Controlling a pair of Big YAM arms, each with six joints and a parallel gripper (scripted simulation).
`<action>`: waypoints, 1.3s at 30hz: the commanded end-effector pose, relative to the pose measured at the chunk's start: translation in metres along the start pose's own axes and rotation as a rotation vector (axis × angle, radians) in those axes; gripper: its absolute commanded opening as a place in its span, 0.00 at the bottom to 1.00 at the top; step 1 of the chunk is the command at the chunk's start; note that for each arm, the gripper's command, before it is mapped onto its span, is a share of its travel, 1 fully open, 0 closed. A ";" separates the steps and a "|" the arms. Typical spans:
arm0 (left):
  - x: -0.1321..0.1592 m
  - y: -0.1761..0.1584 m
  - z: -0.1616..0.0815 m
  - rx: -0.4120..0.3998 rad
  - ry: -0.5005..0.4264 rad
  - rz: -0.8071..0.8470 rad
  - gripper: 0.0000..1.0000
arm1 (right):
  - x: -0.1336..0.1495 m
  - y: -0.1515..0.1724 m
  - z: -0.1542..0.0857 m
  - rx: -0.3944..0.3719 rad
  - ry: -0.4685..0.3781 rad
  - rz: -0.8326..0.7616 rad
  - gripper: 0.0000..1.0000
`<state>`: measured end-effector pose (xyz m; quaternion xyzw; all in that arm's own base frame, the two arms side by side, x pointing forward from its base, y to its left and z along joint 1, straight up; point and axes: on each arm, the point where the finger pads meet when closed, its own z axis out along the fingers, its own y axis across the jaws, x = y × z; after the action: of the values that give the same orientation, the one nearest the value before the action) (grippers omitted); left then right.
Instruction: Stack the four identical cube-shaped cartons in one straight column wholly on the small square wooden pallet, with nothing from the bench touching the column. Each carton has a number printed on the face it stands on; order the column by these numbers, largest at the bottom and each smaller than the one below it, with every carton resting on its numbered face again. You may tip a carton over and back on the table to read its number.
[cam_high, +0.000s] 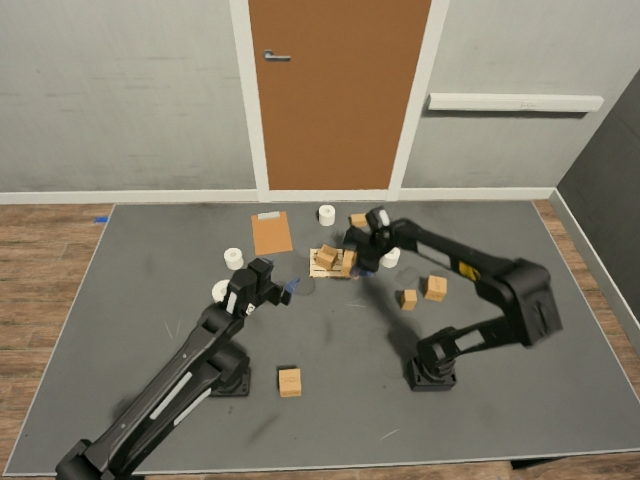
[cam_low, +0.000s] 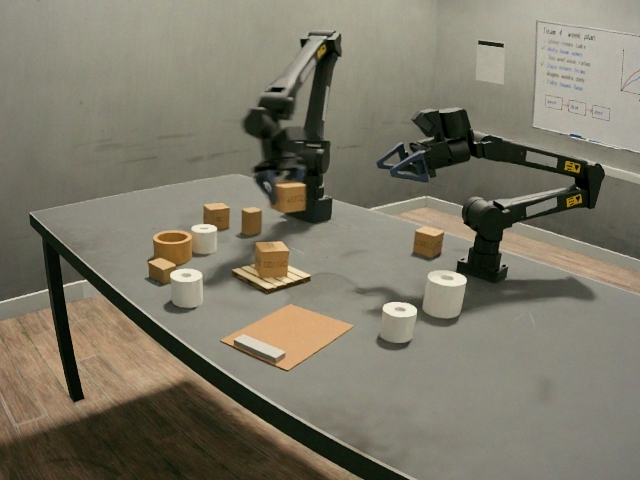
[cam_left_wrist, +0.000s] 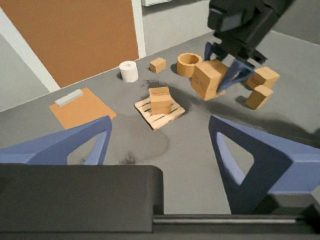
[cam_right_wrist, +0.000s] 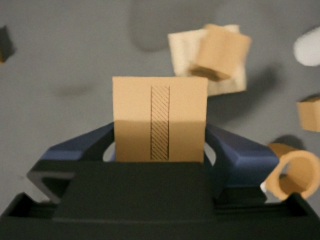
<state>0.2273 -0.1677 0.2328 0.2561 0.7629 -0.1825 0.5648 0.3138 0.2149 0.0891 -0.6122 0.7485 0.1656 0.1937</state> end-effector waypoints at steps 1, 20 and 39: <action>-0.010 0.001 -0.001 -0.004 -0.024 -0.013 1.00 | -0.017 -0.045 -0.010 -0.004 -0.012 -0.103 0.55; -0.010 0.001 -0.001 -0.004 -0.024 -0.013 1.00 | -0.059 -0.092 0.011 0.006 -0.039 -0.075 0.55; -0.010 0.001 -0.001 -0.004 -0.024 -0.013 1.00 | -0.102 -0.087 0.026 0.163 -0.035 0.249 0.55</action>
<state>0.2273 -0.1677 0.2328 0.2561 0.7629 -0.1825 0.5648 0.3952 0.2832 0.0903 -0.5324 0.8111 0.1377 0.1993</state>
